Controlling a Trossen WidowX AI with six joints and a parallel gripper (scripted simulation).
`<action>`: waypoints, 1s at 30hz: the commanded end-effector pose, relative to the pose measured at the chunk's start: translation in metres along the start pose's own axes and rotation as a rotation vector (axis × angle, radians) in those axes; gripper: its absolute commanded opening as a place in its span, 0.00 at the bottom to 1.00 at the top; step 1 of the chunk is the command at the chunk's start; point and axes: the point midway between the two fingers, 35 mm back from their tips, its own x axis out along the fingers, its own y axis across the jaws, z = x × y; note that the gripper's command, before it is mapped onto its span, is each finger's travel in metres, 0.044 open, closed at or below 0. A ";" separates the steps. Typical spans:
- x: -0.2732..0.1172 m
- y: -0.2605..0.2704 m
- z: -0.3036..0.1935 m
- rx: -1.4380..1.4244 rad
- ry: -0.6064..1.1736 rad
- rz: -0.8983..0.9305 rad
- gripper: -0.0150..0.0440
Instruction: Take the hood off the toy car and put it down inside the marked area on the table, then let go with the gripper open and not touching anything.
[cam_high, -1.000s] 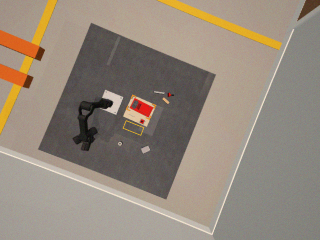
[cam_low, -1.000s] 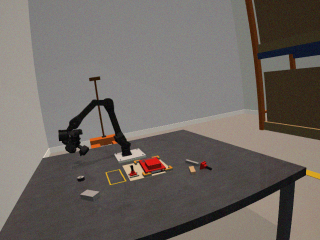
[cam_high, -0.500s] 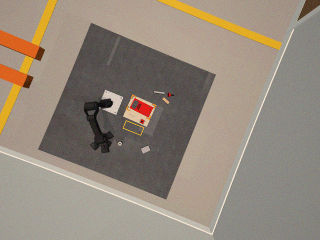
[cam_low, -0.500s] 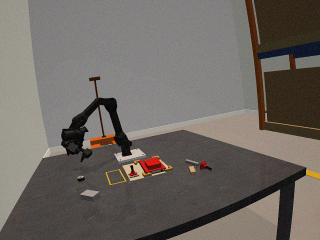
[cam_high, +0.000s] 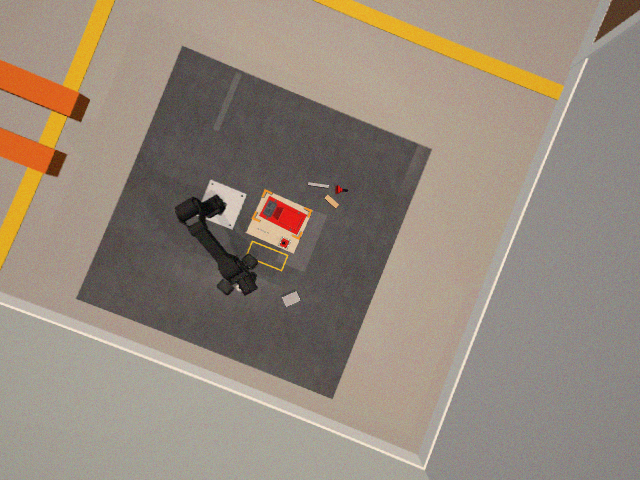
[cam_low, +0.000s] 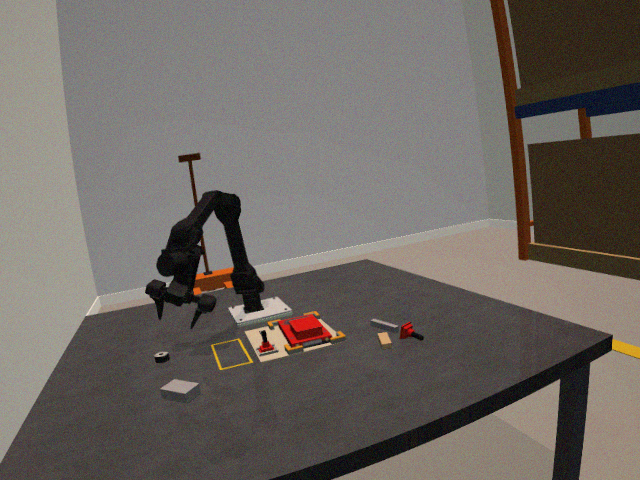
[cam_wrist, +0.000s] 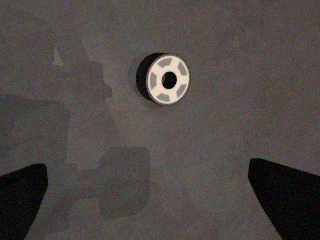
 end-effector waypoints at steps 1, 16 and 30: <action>-0.010 0.016 0.010 -0.016 -0.028 0.024 1.00; -0.077 0.151 0.046 -0.114 -0.127 0.207 1.00; -0.141 0.280 0.012 -0.213 -0.094 0.395 1.00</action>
